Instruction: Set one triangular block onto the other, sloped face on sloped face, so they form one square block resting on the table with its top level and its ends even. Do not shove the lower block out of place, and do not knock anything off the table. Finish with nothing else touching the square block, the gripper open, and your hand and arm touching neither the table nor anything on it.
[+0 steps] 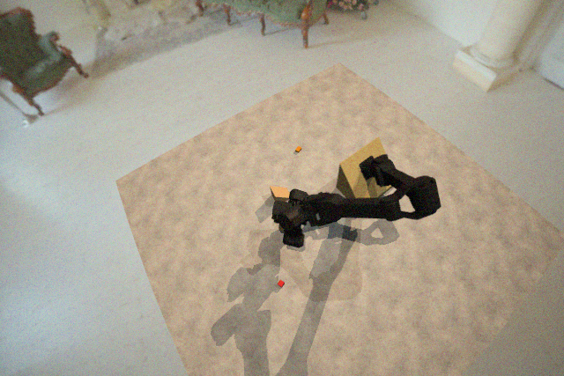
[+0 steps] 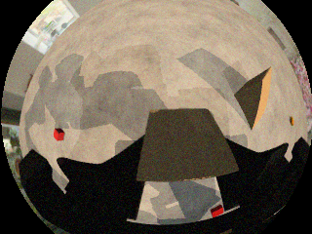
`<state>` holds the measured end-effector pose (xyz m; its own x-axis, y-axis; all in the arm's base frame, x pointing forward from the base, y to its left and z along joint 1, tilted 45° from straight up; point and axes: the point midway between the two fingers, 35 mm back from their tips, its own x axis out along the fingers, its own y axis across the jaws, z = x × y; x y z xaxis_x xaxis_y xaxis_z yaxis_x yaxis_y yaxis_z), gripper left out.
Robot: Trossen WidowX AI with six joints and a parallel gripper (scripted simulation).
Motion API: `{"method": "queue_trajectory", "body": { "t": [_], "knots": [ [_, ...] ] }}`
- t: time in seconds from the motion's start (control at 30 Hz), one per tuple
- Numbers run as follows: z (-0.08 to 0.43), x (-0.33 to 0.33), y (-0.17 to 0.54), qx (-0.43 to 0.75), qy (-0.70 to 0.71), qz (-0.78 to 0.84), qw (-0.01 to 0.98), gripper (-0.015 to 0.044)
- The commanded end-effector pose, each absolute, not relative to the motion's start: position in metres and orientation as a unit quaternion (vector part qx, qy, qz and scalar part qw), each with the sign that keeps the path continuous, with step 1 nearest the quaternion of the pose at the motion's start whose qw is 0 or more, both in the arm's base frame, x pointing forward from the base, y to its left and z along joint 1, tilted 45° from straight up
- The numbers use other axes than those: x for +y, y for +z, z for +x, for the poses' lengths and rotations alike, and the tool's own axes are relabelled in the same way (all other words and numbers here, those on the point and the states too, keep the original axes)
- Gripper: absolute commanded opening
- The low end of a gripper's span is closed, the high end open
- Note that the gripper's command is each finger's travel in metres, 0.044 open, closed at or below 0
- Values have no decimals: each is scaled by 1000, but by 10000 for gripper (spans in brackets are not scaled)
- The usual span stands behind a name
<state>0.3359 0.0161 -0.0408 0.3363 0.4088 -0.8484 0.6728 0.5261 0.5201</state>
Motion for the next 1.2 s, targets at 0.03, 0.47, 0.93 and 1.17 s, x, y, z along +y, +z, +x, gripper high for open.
{"method": "queue_trajectory", "body": {
  "t": [0.03, 0.47, 0.93, 1.17],
  "knots": [
    [329, 20, -35, 518, -133, 471, 701, 0],
    [311, 33, -26, 384, -216, 441, 782, 0],
    [308, 38, -27, 351, -237, 428, 799, 184],
    [308, 38, -27, 351, -237, 428, 799, 368]
  ]
}}
